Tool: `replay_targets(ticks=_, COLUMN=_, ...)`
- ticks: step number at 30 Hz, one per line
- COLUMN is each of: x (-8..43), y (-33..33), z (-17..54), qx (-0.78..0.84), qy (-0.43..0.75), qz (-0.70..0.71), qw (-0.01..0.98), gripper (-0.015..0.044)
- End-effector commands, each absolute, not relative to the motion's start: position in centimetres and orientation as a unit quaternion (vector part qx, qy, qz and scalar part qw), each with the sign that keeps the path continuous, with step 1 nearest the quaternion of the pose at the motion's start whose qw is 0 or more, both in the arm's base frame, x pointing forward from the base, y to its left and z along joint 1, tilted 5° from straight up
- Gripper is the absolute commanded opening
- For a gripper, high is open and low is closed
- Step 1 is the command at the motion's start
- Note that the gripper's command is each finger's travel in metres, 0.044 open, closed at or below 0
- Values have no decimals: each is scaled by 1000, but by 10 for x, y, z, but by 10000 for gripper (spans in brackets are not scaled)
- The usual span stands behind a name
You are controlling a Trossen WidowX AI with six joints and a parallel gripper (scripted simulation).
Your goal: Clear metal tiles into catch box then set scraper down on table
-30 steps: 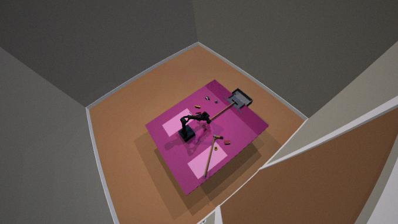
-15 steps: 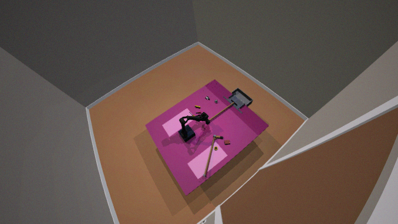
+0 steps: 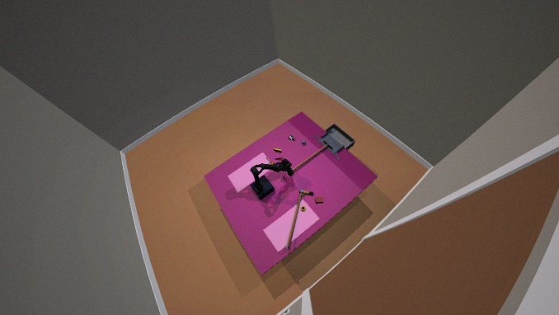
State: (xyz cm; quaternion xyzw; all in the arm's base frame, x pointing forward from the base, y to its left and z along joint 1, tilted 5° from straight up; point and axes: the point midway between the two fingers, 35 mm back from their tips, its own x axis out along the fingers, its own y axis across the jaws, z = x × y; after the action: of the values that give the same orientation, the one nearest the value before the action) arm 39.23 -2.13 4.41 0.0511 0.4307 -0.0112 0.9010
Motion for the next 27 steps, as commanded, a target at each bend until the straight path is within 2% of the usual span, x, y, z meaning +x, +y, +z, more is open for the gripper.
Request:
replay_targets(ticks=1, x=389, y=-21, z=48, qx=50, qy=425, qz=-11, qw=904, gripper=0)
replay_targets(ticks=27, x=360, y=-19, z=43, qx=50, qy=424, qz=-11, qw=904, gripper=0)
